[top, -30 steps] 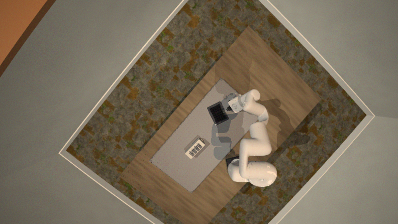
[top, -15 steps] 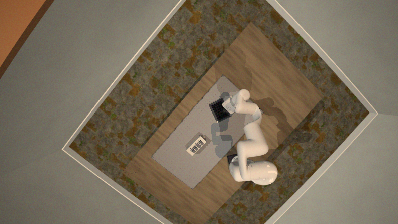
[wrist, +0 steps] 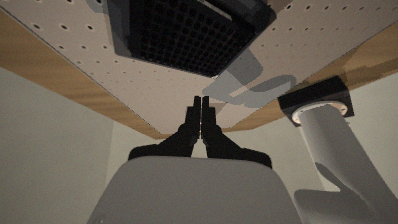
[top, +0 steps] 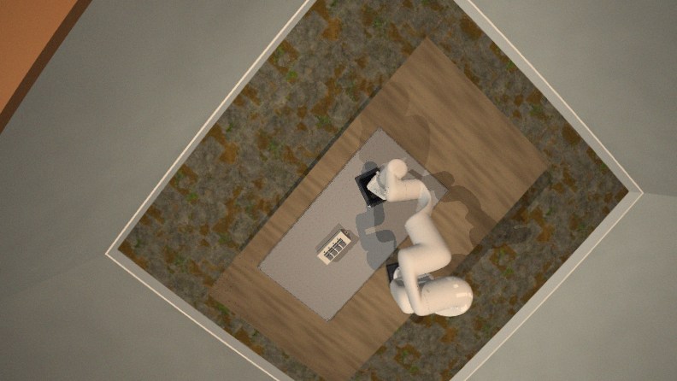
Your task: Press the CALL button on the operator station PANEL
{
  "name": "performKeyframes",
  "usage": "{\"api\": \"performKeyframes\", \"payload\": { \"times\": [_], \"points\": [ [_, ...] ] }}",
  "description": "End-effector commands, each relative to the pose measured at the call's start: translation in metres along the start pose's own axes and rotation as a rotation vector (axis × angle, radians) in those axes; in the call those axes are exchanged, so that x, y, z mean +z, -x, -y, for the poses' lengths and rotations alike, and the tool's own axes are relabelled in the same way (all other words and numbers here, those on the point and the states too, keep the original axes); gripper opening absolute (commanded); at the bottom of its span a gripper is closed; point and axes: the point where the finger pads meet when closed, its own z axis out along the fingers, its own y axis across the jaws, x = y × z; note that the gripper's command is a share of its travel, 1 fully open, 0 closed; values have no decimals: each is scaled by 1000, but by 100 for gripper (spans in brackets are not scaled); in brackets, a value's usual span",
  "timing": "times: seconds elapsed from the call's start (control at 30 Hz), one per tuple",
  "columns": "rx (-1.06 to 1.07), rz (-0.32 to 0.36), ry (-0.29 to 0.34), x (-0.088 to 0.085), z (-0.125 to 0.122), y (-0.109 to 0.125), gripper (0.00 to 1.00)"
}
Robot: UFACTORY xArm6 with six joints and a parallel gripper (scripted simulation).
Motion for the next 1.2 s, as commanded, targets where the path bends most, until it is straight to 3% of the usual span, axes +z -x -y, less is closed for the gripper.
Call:
{"api": "performKeyframes", "payload": {
  "times": [0.0, 0.1, 0.53, 1.17],
  "points": [
    [-40, -20, 21, 7, 5, 15, 0],
    [-124, -54, 63, 14, 7, 28, 0],
    [-224, -95, 105, 31, 12, 59, 0],
    [-521, -216, 191, 60, 15, 121, 0]
  ]
}}
